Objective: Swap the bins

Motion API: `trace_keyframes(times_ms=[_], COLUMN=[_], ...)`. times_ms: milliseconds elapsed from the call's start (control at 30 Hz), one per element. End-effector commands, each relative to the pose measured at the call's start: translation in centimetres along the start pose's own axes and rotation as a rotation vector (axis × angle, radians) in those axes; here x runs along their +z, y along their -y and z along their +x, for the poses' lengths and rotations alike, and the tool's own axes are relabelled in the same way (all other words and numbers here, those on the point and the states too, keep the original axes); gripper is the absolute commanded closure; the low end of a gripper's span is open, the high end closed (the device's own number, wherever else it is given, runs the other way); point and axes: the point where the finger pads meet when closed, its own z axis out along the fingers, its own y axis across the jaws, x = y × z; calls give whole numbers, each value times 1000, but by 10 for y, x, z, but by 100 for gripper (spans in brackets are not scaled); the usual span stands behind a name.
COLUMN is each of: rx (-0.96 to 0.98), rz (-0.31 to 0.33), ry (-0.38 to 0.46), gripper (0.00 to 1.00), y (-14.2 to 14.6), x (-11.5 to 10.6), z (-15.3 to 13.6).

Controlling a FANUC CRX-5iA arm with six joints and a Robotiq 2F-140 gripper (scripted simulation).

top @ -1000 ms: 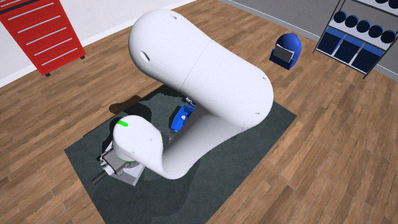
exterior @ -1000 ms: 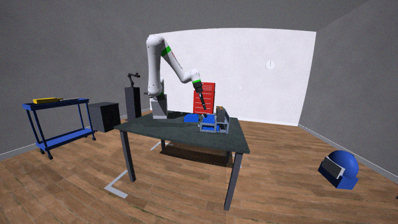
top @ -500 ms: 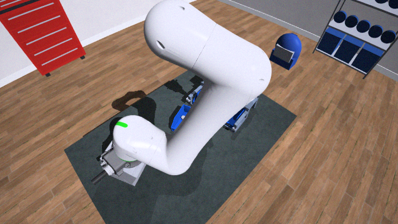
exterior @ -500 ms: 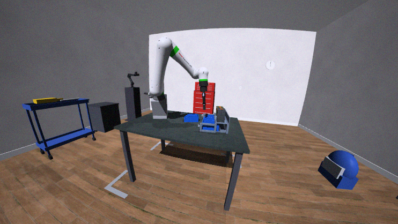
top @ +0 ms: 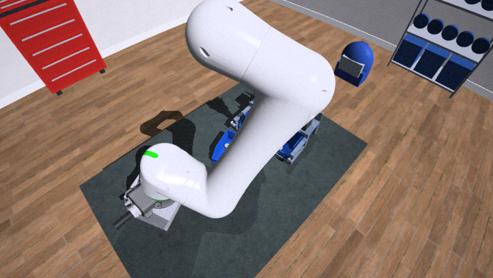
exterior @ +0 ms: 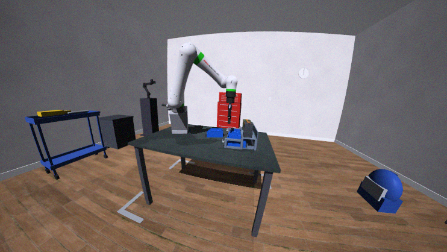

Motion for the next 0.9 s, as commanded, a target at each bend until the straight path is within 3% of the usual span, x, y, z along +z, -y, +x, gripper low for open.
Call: trace_keyframes(times_ms=[0, 367, 633, 867], rx=[-20, -169, -223, -232], rz=[-1, -1, 0, 1], ry=[2, 2, 2, 2], gripper=[90, 90, 90, 90], y=[-7, -46, -54, -55], x=[0, 9, 15, 16], z=[10, 99, 133, 138])
